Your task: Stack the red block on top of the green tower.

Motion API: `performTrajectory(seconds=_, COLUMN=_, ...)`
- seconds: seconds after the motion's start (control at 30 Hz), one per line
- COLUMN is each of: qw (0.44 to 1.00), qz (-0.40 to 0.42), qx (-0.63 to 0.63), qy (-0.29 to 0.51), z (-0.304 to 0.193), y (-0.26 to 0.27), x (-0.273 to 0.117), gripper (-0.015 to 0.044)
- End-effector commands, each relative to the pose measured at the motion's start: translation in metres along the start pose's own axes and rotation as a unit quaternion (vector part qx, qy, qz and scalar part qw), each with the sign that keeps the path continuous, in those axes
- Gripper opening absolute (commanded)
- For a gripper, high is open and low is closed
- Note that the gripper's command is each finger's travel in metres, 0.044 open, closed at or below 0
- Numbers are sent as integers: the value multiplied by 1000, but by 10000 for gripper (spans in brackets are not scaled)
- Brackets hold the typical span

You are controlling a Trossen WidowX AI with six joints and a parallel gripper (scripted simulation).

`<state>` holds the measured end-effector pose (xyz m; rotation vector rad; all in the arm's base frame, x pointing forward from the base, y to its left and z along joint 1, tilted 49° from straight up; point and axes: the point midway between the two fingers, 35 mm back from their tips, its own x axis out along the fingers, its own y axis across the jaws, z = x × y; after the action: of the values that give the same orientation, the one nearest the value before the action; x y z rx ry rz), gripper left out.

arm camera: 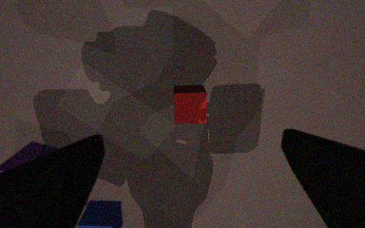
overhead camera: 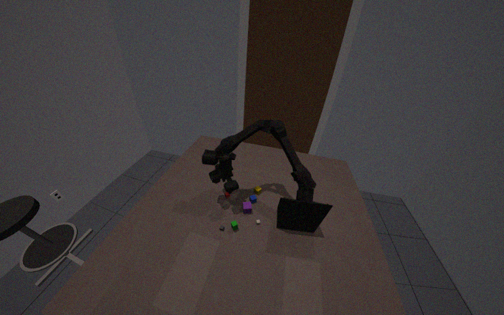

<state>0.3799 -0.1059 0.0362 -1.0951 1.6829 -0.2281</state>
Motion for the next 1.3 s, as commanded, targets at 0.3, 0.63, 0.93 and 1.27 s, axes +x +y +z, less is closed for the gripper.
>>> performTrajectory(seconds=0.3, qw=1000, qz=-2, qx=-3, qy=3, z=-2, y=-1, x=37, gripper=440)
performTrajectory(seconds=0.63, qw=1000, qz=-2, qx=-3, qy=3, z=-2, y=-1, x=50, gripper=440)
performTrajectory(seconds=0.93, qw=1000, qz=-3, qx=-3, qy=3, z=-2, y=-1, x=65, gripper=440)
performTrajectory(seconds=1.27, qw=1000, qz=-2, qx=-1, qy=4, z=-2, y=-1, x=69, gripper=414)
